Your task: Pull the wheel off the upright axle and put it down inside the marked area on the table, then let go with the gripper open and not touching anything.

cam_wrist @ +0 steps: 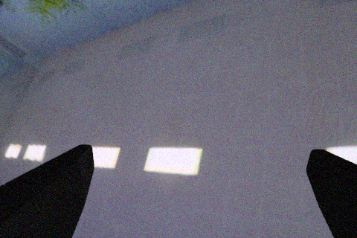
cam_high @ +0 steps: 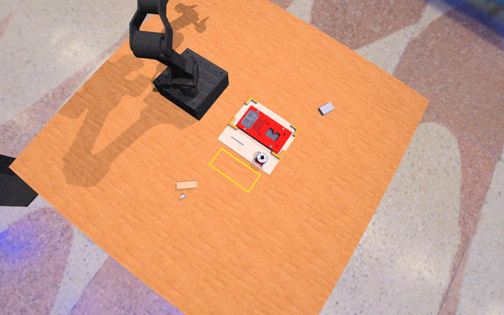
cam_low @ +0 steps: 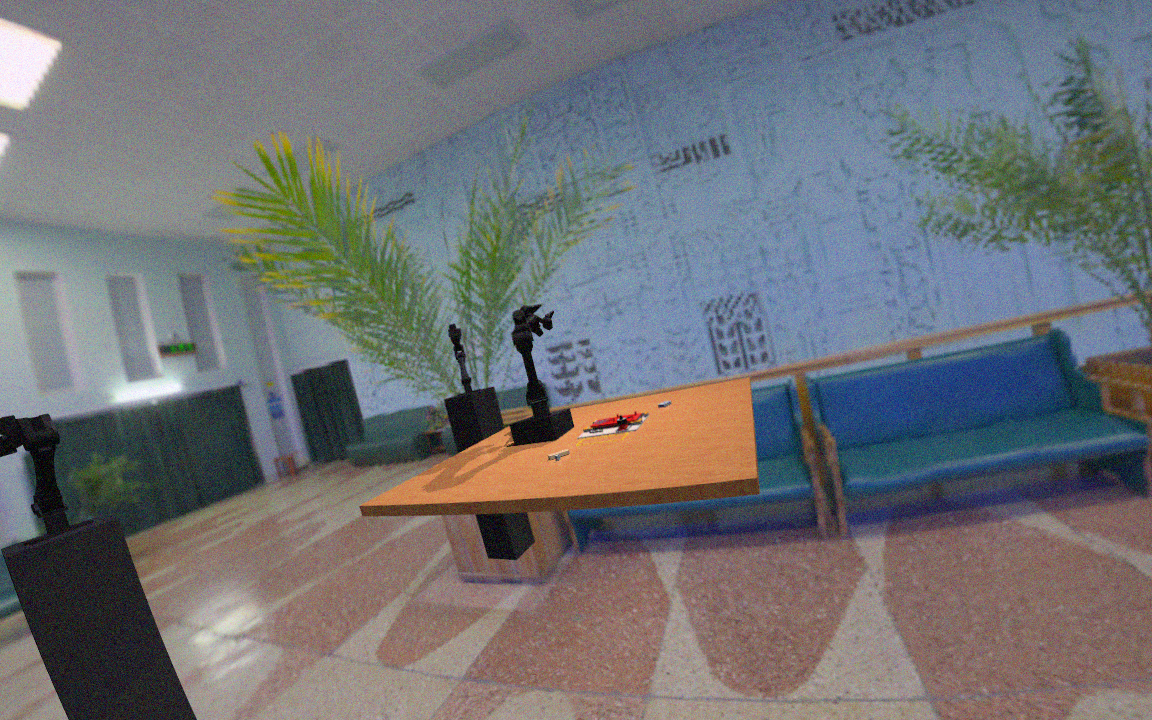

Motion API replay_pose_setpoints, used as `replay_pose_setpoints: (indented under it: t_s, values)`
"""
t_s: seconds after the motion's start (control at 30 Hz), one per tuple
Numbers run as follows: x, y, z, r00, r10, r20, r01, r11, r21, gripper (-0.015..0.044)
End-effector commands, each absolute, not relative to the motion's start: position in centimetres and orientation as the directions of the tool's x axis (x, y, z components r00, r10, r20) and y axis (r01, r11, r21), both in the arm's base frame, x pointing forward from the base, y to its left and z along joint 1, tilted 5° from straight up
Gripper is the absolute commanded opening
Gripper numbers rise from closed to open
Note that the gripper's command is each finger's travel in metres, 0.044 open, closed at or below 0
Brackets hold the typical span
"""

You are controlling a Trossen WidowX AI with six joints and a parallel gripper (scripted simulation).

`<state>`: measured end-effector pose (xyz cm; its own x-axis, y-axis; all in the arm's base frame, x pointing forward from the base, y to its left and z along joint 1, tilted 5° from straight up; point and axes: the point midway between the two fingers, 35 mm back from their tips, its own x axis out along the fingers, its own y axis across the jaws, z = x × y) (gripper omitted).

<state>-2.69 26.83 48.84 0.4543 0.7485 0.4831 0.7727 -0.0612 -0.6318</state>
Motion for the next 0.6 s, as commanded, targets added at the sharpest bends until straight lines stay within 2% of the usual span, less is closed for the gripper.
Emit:
replay_pose_setpoints:
  t_s: [0.0, 0.1, 0.57]
  values:
    - [-2.6, 27.0, 48.8, 0.455, 0.749, 0.482, 0.772, -0.062, -0.633, 0.0374]
    - [-1.6, 28.6, 48.1, 0.473, 0.75, 0.462, 0.76, -0.082, -0.645, 0.03]
    - [7.4, 36.0, 42.4, 0.602, 0.754, 0.265, 0.649, -0.267, -0.712, 0.03]
